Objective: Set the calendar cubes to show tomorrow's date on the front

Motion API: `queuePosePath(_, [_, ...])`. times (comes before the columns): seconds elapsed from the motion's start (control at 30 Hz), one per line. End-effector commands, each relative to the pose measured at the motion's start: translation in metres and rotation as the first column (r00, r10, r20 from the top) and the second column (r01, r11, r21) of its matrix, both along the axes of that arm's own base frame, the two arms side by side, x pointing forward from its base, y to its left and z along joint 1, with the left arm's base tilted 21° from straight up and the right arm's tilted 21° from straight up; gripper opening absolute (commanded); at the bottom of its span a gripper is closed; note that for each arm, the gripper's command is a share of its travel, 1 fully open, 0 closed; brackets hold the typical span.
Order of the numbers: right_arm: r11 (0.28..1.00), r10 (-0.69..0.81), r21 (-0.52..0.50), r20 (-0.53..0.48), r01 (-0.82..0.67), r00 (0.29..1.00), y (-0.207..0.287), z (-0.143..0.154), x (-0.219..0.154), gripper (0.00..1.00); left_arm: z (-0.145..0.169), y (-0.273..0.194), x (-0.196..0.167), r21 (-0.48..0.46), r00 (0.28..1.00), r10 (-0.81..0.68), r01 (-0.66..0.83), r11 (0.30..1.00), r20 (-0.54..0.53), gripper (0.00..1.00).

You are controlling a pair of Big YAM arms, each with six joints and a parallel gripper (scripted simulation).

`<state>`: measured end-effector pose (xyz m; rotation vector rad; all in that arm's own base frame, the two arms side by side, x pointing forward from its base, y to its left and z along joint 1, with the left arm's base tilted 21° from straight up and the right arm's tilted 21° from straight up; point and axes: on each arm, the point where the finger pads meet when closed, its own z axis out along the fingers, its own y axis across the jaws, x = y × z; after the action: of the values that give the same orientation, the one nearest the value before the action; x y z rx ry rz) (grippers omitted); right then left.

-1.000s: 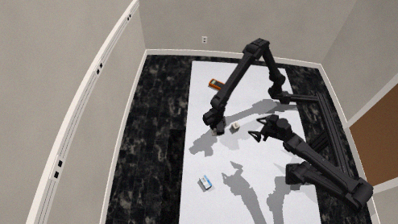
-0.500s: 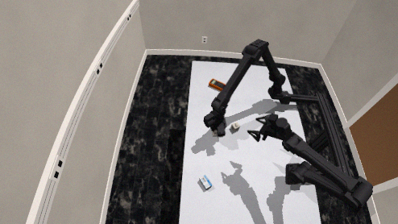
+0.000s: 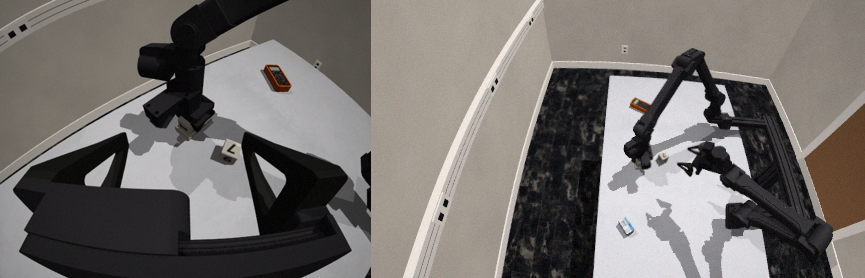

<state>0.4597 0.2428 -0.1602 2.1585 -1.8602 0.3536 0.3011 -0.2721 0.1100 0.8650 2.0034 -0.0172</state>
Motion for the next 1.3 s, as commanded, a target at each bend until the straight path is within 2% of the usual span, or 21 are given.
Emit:
queuePosePath(0.0, [0.999,0.018,0.047,0.065,-0.021,0.998,0.033,0.039,0.006,0.70,-0.030,0.009,0.002,0.051,0.999,0.010,-0.008,0.999,-0.039,1.00])
queuePosePath(0.07, [0.998,0.017,0.052,0.073,-0.021,0.997,0.040,0.052,0.011,0.70,-0.045,0.015,-0.002,0.080,0.998,0.010,-0.006,0.997,-0.059,1.00])
queuePosePath(0.17, [0.999,0.013,0.041,0.060,-0.016,0.998,0.035,0.050,0.024,0.70,-0.060,0.022,-0.005,0.109,0.997,0.010,-0.001,0.994,-0.078,1.00])
queuePosePath(0.27, [0.998,0.017,0.058,0.082,-0.022,0.996,0.056,0.088,0.026,0.70,-0.070,0.026,-0.009,0.123,0.996,0.003,0.007,0.992,-0.084,1.00])
queuePosePath(0.37, [0.998,0.013,0.059,0.083,-0.018,0.996,0.059,0.097,0.026,0.70,-0.069,0.025,-0.007,0.121,0.997,0.002,0.008,0.993,-0.081,1.00])
queuePosePath(0.47, [0.998,-0.051,0.041,0.052,0.049,0.997,0.053,0.102,0.005,0.70,-0.061,0.017,0.003,0.151,0.997,-0.031,0.041,0.988,-0.067,1.00])
queuePosePath(0.57, [0.979,-0.202,0.025,0.016,0.202,0.979,0.045,0.100,-0.027,0.70,-0.062,0.014,0.010,0.187,0.992,-0.085,0.101,0.977,-0.092,1.00])
queuePosePath(0.67, [0.935,-0.354,0.017,-0.023,0.355,0.935,0.038,0.093,-0.063,0.70,-0.070,0.015,0.014,0.211,0.977,-0.149,0.178,0.961,-0.150,1.00])
queuePosePath(0.83, [0.862,-0.505,0.046,-0.010,0.505,0.863,0.039,0.076,-0.084,0.70,-0.078,0.016,0.018,0.221,0.953,-0.221,0.266,0.938,-0.208,1.00])
queuePosePath(0.9, [0.862,-0.505,0.046,-0.010,0.505,0.863,0.039,0.076,-0.084,0.70,-0.078,0.016,0.018,0.221,0.953,-0.221,0.266,0.938,-0.208,1.00])
queuePosePath(1.03, [0.770,-0.637,0.094,0.054,0.631,0.769,0.037,0.071,-0.093,0.70,-0.085,0.018,0.021,0.222,0.920,-0.294,0.353,0.909,-0.258,1.00])
queuePosePath(1.27, [0.641,-0.767,0.164,0.180,0.750,0.616,0.023,0.058,-0.102,0.70,-0.091,0.021,0.026,0.186,0.860,-0.397,0.468,0.864,-0.322,1.00])
